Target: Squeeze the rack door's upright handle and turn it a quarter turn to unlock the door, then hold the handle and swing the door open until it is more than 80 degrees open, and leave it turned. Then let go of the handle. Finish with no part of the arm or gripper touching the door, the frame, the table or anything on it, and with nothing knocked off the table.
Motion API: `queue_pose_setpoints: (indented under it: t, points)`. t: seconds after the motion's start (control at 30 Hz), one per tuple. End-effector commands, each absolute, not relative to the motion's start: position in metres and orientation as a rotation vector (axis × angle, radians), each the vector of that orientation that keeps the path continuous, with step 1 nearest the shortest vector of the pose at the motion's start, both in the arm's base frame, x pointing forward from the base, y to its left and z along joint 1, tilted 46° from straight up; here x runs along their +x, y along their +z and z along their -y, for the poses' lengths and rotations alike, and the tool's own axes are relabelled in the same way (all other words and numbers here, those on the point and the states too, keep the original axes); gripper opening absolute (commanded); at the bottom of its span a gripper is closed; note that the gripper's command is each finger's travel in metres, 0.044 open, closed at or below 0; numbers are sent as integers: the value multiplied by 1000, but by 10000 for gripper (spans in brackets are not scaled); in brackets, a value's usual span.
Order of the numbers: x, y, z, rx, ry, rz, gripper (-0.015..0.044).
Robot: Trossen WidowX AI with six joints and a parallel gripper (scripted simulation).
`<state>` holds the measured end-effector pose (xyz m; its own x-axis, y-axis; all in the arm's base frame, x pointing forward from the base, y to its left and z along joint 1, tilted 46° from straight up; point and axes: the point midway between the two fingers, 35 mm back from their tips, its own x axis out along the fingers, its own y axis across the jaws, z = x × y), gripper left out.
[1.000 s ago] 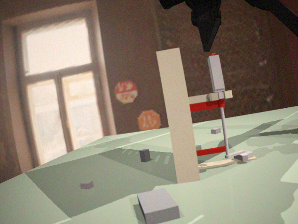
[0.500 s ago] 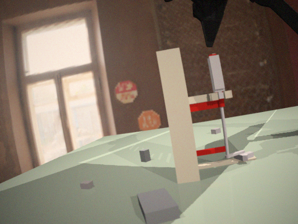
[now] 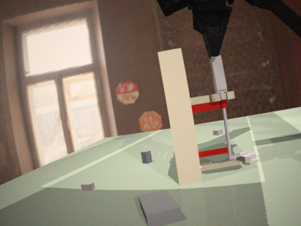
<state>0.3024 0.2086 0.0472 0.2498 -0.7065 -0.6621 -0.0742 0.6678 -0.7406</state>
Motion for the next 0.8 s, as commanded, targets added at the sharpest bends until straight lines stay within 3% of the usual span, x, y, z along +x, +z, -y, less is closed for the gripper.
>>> queue_pose_setpoints:
  t: [0.0, 0.77]
  points:
    - [304, 41, -202, -757, -492, -1296, 292]
    - [311, 18, -177, -744, -483, -1402, 292]
